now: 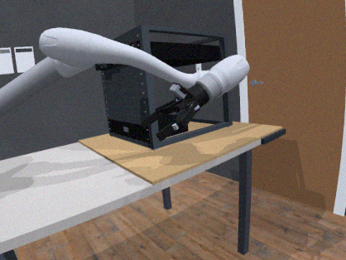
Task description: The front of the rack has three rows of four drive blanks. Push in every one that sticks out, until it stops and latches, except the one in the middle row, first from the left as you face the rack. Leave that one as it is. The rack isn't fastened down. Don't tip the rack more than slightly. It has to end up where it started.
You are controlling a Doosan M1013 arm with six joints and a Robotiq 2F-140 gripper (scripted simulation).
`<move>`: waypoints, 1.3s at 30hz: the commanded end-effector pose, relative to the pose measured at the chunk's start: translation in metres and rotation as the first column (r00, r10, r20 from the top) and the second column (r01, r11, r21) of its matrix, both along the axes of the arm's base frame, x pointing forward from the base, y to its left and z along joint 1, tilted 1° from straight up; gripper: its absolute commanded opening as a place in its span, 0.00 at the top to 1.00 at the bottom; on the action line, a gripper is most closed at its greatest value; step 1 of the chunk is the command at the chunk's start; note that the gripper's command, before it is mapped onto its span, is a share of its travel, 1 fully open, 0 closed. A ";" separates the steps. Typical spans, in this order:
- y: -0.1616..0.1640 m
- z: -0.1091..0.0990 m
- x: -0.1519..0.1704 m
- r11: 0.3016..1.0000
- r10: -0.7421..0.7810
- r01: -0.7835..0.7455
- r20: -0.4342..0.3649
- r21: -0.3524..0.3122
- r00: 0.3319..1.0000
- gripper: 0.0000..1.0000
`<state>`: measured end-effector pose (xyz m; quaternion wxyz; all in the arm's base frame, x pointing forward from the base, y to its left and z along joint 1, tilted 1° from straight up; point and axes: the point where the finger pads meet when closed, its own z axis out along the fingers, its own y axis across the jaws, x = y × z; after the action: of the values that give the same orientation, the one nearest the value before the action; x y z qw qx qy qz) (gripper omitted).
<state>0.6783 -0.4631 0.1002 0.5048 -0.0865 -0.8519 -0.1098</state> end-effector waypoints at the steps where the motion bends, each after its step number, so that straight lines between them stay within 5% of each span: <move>1: 0.000 0.001 0.000 1.000 0.000 0.000 0.002 -0.001 1.000 0.00; 39: 0.000 0.001 -0.018 1.000 0.000 0.000 0.002 0.000 1.000 0.00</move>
<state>0.6683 -0.4631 0.1002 0.5050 -0.0865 -0.8517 -0.1100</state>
